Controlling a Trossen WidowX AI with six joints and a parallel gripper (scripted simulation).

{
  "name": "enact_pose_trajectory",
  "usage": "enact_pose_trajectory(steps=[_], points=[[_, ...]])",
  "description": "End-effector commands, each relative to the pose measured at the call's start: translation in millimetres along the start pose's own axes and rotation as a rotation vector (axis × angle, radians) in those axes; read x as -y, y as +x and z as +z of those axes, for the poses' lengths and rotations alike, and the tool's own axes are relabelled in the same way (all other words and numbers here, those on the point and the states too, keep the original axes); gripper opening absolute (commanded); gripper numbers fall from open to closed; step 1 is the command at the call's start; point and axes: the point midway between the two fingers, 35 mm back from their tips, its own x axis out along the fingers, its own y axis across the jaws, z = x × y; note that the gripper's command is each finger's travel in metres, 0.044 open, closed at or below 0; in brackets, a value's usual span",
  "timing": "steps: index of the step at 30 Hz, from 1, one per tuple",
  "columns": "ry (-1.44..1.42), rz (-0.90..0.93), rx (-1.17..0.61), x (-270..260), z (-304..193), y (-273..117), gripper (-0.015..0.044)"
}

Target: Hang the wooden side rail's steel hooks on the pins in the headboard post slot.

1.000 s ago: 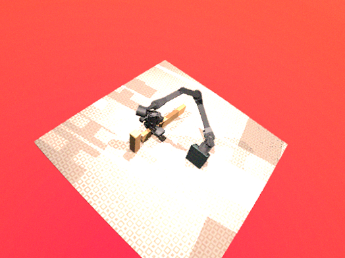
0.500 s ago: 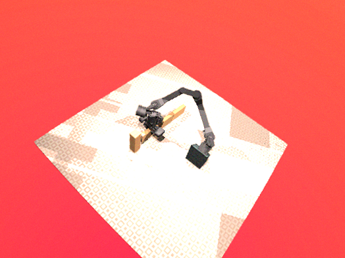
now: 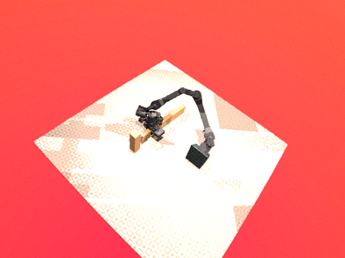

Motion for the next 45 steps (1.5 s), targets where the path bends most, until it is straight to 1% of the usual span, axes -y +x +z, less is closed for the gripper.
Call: enact_pose_trajectory(steps=[1, 45], points=[[-0.001, 0.010, -0.007, -0.5, -4.4, -4.1, 0.0000], [-0.001, 0.010, -0.007, 0.1, -8.4, -3.9, 0.0000]])
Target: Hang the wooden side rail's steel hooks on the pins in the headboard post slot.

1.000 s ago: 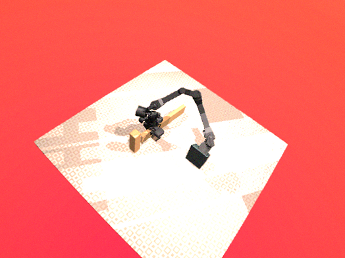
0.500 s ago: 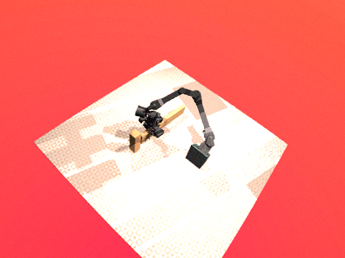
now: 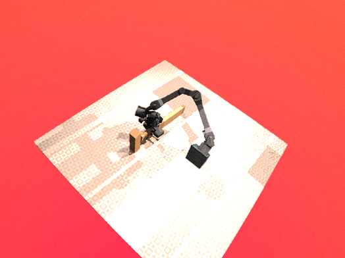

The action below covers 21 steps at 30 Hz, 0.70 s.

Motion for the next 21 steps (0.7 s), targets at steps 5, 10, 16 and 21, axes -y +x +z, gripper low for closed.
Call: enact_pose_trajectory(steps=[5, 10, 16, 21], points=[[-0.002, 0.011, -0.006, -0.2, -4.7, -3.8, 0.0000], [-0.002, 0.011, -0.006, -0.5, -5.1, -4.2, 0.0000], [-0.002, 0.011, -0.006, -1.0, -5.6, -4.7, 0.0000], [-0.002, 0.011, -0.006, -1.3, -6.0, -5.1, 0.0000]])
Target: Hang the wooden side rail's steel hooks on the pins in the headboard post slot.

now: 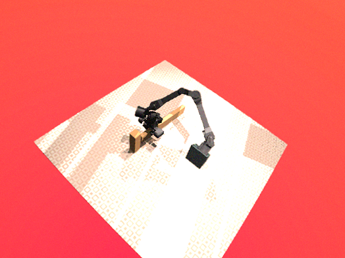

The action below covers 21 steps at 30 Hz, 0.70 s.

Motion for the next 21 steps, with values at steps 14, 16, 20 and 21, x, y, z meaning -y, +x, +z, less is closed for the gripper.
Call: enact_pose_trajectory(steps=[14, 16, 20, 21], points=[[-0.002, 0.012, -0.008, -1.5, -5.7, -5.7, 0.0000], [-0.002, 0.012, -0.008, -1.2, -5.9, -5.5, 0.0000], [-0.002, 0.012, -0.008, -0.8, -6.3, -5.0, 0.0000], [-0.002, 0.012, -0.008, -0.7, -6.4, -4.9, 0.0000]])
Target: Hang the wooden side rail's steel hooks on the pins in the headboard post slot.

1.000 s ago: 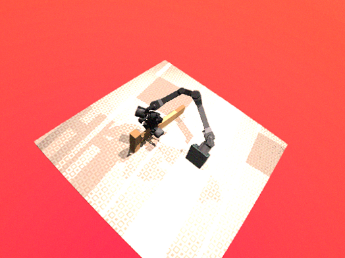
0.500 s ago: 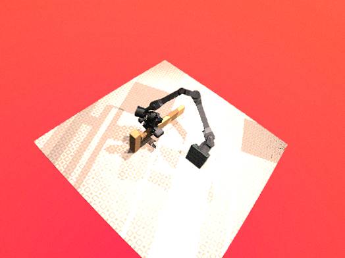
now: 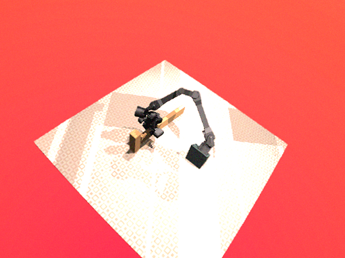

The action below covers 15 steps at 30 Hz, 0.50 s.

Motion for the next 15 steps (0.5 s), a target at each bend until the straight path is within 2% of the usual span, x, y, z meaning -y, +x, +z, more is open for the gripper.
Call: enact_pose_trajectory(steps=[1, 15], points=[[-0.003, 0.012, -0.006, -0.2, -4.6, -4.2, 0.0000], [-0.003, 0.012, -0.006, 0.3, -5.8, -3.6, 0.0000]])
